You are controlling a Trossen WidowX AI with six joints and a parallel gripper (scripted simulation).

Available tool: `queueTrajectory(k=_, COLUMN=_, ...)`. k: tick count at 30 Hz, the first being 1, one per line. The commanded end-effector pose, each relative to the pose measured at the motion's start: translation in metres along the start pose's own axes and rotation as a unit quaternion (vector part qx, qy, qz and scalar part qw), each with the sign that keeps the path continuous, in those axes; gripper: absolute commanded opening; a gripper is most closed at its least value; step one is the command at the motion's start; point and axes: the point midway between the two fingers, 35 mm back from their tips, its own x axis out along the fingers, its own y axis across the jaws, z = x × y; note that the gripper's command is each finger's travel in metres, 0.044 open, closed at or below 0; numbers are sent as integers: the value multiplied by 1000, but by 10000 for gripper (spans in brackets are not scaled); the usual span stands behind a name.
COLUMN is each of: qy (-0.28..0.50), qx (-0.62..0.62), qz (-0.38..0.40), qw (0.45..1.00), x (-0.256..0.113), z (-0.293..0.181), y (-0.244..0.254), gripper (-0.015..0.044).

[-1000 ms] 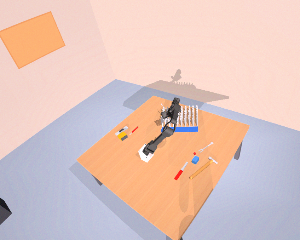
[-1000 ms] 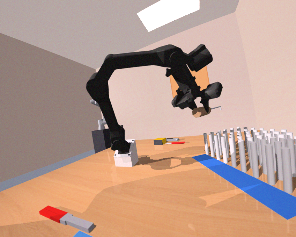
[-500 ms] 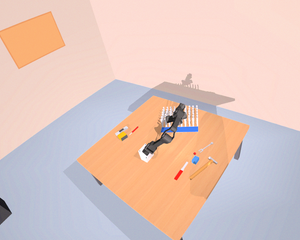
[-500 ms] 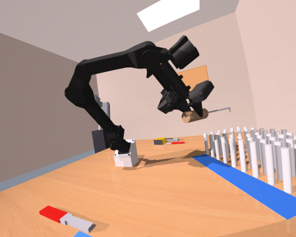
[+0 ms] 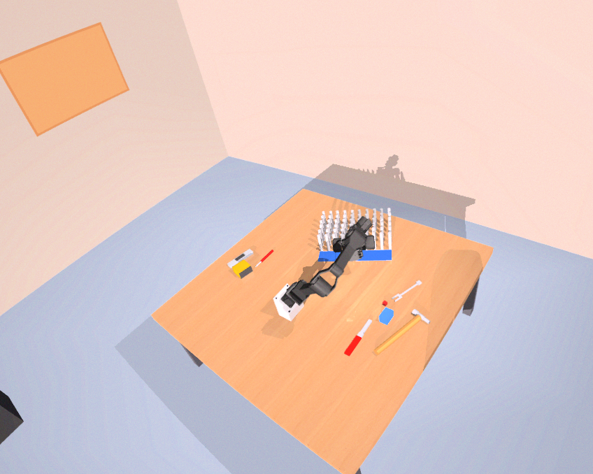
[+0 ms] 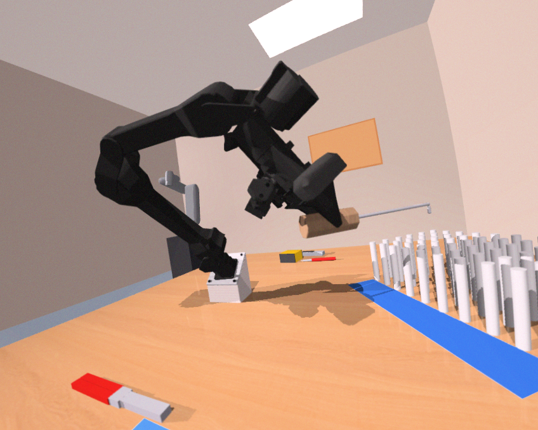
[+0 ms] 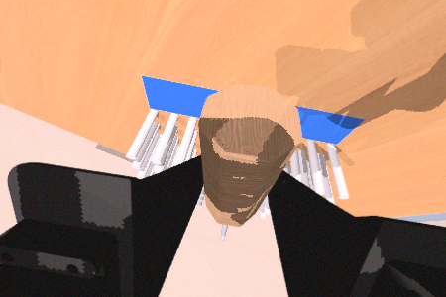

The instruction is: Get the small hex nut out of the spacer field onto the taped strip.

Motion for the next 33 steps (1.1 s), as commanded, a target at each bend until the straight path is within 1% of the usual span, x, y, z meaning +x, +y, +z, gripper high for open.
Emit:
queueTrajectory(k=1, qy=-5, qx=28, qz=20, qw=999, x=-8, z=19, y=4, gripper=0)
queueTrajectory(k=6, qy=-6, qx=35, qz=26, qw=999, x=-10, z=25, y=5, gripper=0)
queueTrajectory(k=10, qy=-7, qx=36, qz=25, qw=999, x=-1, z=28, y=6, gripper=0)
queueTrajectory(k=21, qy=-8, qx=36, qz=20, qw=999, x=54, z=56, y=11, gripper=0)
queueTrajectory(k=33, qy=-6, qx=34, qz=25, qw=999, x=105, z=101, y=9, gripper=0)
